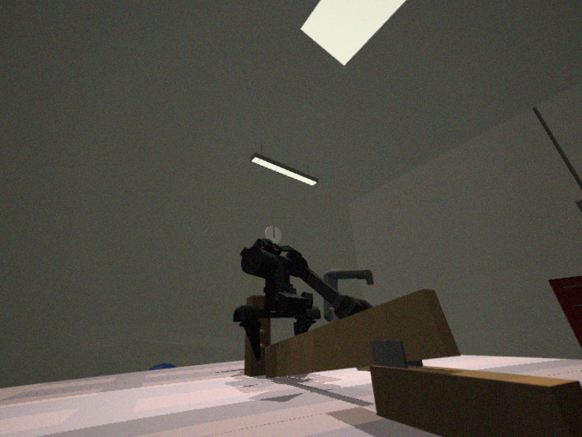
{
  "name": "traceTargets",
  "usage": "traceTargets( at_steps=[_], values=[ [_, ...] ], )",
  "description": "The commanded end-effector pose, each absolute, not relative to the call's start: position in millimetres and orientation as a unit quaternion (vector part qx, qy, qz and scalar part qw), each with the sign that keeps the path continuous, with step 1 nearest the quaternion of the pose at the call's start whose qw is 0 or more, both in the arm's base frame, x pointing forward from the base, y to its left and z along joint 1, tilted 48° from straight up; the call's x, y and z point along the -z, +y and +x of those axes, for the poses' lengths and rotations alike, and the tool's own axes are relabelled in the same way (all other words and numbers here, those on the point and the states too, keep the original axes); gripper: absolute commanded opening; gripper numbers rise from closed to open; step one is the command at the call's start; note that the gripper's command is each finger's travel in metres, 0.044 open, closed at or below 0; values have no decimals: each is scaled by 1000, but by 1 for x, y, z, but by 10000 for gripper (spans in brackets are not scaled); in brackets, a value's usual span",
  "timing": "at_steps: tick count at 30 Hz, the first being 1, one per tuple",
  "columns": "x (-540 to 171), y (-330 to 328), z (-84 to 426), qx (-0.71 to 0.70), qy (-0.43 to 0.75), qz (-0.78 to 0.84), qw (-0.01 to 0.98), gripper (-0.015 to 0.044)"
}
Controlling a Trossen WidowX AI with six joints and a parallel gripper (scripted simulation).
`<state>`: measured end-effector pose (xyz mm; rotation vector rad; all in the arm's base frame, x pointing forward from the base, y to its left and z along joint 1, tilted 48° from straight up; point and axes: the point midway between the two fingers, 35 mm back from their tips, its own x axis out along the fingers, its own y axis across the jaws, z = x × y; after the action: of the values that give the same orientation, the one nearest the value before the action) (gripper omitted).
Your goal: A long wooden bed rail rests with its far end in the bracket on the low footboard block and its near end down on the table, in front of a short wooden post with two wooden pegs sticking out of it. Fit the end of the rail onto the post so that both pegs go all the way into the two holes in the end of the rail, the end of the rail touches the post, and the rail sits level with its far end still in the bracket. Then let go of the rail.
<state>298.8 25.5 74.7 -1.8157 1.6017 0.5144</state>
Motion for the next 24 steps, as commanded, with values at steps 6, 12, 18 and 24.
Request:
traceTargets(
  at_steps=[6, 12, 18, 24],
  values=[
    [-65, 13, 300, -196, 611, -695, 323, 440],
    [-62, 9, 300, -195, 612, -695, 323, 414],
    [-62, 9, 300, -195, 612, -695, 323, 256],
    [-62, 9, 300, -195, 612, -695, 323, 99]
  ],
)
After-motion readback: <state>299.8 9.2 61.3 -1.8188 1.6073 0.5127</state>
